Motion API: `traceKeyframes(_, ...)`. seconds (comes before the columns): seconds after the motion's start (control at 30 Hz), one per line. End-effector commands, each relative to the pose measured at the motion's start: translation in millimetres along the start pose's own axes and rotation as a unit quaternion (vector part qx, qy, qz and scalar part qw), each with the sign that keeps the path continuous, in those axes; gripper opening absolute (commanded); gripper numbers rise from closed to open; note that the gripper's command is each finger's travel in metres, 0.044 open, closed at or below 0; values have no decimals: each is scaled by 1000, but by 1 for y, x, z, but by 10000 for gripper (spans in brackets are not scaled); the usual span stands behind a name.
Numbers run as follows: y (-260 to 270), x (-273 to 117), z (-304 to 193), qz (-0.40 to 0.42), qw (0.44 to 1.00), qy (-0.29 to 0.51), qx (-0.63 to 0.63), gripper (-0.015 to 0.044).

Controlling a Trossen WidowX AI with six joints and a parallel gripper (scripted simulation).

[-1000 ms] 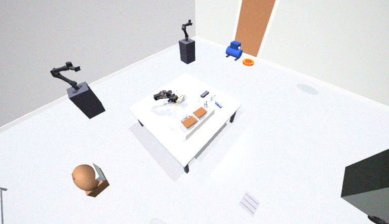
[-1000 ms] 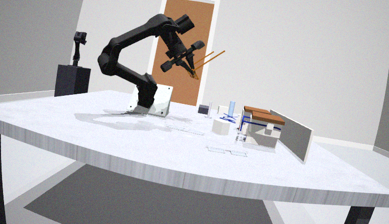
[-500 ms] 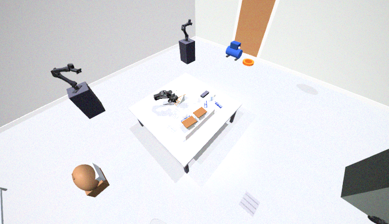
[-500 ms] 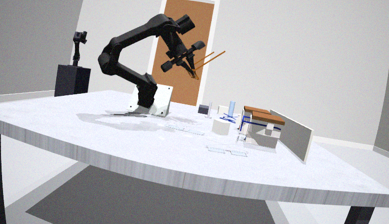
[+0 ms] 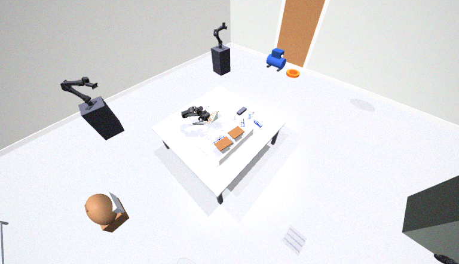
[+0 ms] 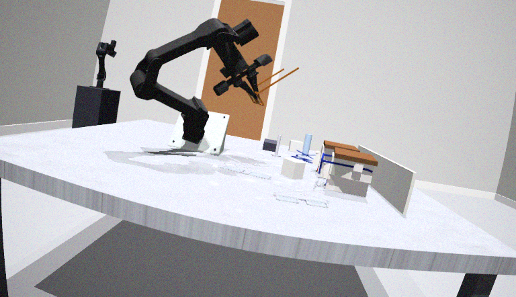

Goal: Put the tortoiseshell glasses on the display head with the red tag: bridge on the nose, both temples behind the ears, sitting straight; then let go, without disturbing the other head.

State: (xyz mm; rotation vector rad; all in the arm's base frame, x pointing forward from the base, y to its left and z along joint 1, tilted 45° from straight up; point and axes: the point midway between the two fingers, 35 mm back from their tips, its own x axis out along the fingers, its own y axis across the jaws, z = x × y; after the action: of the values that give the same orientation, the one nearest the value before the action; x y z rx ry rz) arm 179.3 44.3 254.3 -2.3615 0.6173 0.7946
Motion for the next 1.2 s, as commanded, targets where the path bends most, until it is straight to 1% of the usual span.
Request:
traceKeyframes(0.0, 0, 0, 0, 0, 1000, 0, 3, 0)
traceKeyframes(0.2, -5, 4, 4, 14, 1000, -3, 11, 0)
traceKeyframes(0.7, -26, 33, 31, 102, 993, -10, 59, 0)
traceKeyframes(1.17, -38, 65, 60, 185, 977, 1, 104, 0)
